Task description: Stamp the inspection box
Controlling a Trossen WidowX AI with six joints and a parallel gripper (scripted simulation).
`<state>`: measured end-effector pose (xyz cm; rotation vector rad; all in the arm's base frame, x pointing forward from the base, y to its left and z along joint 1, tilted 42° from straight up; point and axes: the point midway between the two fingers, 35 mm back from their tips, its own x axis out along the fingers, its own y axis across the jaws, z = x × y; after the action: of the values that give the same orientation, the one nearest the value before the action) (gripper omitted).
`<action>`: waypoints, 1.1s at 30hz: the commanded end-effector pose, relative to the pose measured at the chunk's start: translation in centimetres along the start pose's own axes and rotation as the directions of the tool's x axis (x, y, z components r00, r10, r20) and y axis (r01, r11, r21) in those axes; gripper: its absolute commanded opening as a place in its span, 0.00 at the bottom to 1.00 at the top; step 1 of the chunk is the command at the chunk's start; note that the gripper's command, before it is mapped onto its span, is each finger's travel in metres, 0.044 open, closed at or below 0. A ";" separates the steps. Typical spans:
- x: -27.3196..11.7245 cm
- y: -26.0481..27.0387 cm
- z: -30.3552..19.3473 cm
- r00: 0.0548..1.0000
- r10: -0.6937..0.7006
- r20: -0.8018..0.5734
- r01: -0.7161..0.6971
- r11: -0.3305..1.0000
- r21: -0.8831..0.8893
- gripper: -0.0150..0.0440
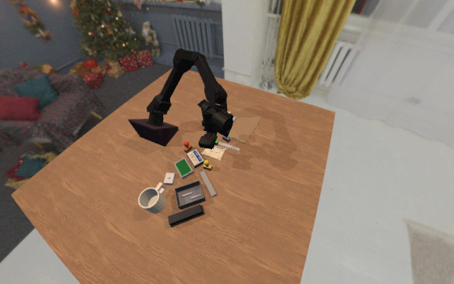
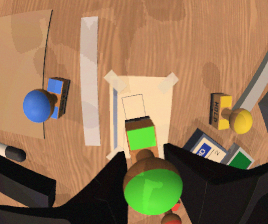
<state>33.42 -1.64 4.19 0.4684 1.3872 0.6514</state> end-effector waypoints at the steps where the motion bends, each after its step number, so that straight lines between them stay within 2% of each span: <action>1: -0.7 0.0 0.1 1.000 -0.006 0.003 0.006 1.000 -0.006 0.25; 33: -0.7 8.8 -8.7 1.000 -0.001 -0.002 0.001 1.000 -0.007 0.25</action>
<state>24.28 3.41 9.28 0.4532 1.3822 0.6552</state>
